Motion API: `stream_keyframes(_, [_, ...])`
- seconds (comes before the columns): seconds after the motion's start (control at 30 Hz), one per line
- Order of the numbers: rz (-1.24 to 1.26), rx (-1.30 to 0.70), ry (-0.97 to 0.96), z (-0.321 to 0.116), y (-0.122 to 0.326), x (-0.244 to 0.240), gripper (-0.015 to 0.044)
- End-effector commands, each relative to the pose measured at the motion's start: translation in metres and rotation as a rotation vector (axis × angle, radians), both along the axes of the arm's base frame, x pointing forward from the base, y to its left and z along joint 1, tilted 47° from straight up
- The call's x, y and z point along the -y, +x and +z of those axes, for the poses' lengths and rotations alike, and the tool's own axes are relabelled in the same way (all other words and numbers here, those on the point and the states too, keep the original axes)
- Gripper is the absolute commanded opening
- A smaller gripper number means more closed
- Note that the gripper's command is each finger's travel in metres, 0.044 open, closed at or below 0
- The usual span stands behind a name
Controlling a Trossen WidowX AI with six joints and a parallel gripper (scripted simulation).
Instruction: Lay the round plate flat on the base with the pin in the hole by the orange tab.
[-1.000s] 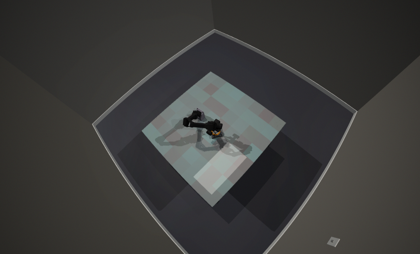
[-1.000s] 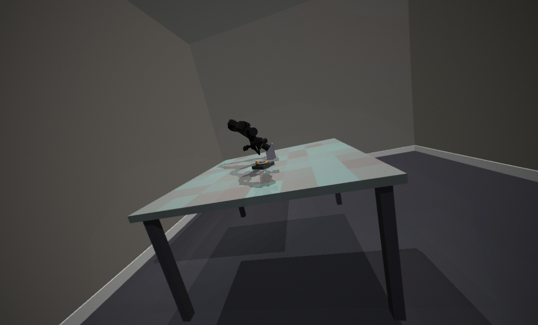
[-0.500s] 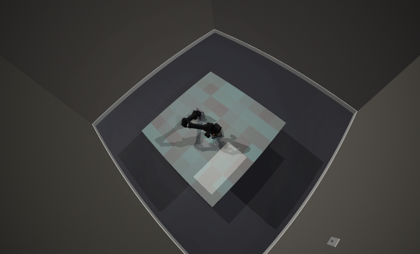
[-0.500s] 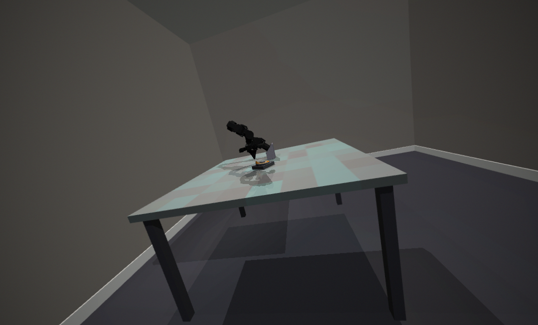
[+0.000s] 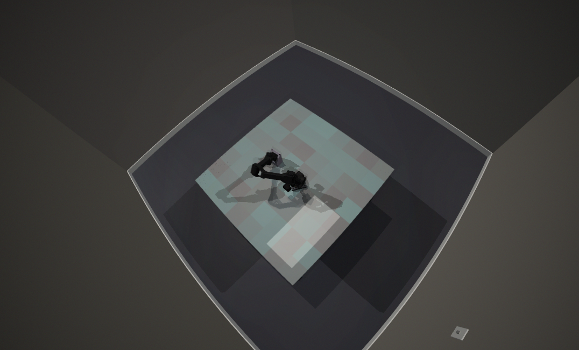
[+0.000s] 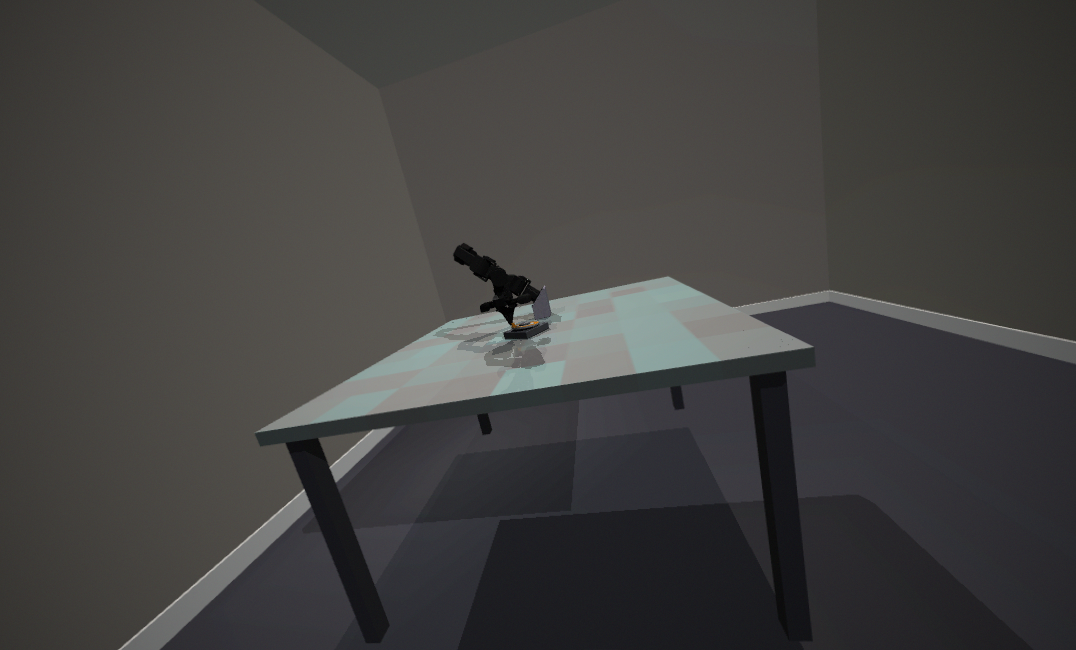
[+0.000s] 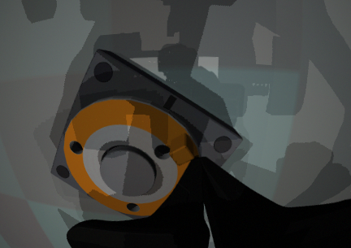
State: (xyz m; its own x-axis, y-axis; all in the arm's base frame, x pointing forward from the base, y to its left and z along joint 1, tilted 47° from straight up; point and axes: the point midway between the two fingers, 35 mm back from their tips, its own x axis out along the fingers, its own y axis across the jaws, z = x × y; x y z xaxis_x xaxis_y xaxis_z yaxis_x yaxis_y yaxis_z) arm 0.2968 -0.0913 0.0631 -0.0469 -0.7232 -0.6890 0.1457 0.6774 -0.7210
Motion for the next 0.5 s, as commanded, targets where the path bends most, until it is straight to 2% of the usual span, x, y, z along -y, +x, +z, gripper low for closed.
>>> stream_keyframes(0.0, [0.005, 0.002, -0.005, 0.001, 0.006, 0.001, 0.0])
stream_keyframes(0.47, [0.005, 0.003, -0.005, -0.002, 0.016, -0.002, 0.0])
